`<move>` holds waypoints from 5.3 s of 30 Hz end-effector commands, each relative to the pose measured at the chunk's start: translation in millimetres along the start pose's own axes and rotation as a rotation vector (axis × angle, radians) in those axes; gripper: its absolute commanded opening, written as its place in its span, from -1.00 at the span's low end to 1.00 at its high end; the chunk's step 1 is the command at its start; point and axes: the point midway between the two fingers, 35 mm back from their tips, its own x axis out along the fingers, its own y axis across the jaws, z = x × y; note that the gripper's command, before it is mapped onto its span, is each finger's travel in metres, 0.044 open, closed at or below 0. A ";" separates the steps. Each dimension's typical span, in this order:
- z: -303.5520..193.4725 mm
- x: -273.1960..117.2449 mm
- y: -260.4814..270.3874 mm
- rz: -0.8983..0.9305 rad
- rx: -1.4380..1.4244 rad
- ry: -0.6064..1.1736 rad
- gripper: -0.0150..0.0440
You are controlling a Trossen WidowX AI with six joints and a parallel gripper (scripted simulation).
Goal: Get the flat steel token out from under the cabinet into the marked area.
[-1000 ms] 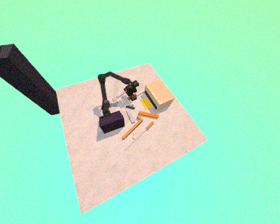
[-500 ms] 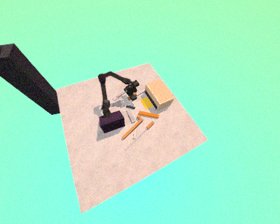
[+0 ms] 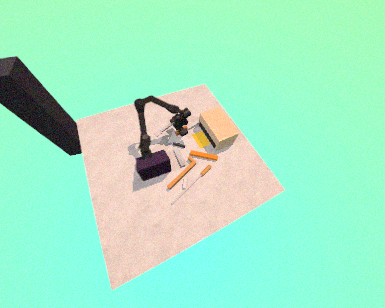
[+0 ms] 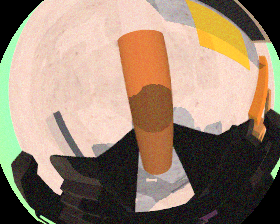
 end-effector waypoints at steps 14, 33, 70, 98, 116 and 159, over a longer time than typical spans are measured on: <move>1.4 -9.2 -0.5 -0.002 -0.001 0.004 0.28; 6.2 -78.4 -9.0 -0.009 0.012 0.016 -0.20; 3.7 -43.7 11.2 0.002 0.028 0.026 0.42; 1.8 -0.2 17.1 0.005 0.028 0.026 0.42; 2.5 -1.8 18.7 0.009 0.023 0.024 -0.20; -28.7 -2.6 16.2 0.005 0.029 0.027 -0.49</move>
